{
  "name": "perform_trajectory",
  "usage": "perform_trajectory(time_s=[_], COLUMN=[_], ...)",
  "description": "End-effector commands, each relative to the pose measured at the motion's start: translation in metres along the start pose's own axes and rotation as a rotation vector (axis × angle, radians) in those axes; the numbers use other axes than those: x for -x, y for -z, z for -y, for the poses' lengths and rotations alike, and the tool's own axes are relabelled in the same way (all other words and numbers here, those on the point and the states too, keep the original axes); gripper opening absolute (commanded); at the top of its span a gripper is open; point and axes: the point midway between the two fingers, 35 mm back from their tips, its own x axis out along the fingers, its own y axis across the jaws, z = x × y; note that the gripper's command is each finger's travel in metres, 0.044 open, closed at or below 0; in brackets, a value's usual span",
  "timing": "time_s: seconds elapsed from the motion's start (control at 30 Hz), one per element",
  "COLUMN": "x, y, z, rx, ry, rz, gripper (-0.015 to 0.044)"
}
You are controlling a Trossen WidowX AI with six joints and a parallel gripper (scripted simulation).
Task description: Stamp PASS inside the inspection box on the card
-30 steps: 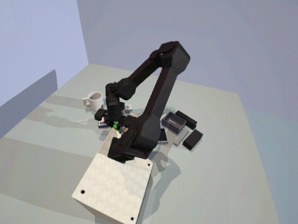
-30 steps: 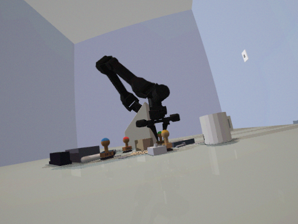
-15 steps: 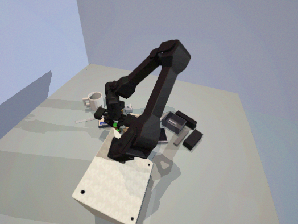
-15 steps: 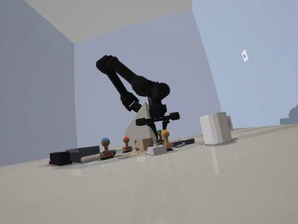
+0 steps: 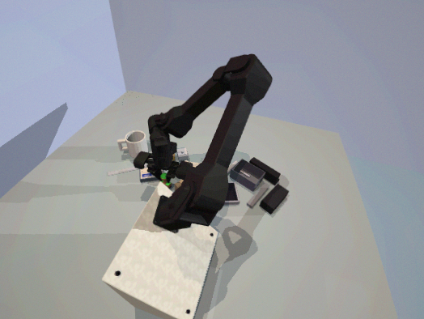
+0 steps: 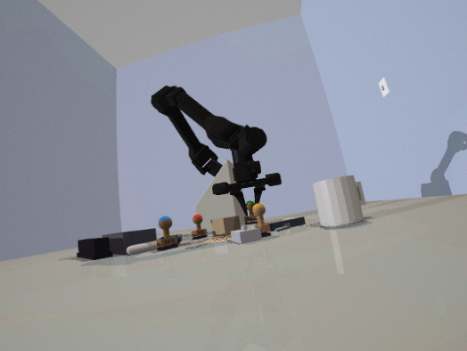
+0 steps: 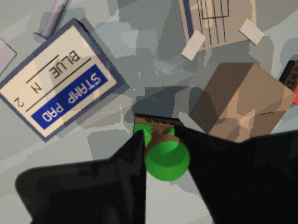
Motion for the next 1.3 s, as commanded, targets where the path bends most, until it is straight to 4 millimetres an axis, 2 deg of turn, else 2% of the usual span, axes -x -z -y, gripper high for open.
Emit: perform_trajectory(time_s=[0.0,1.27], x=[0.003,0.021], y=[-0.001,-0.002], z=[-0.001,-0.001], rx=[-0.005,-0.004], ry=[-0.006,-0.006], rz=[0.001,0.003], gripper=[0.0,0.0])
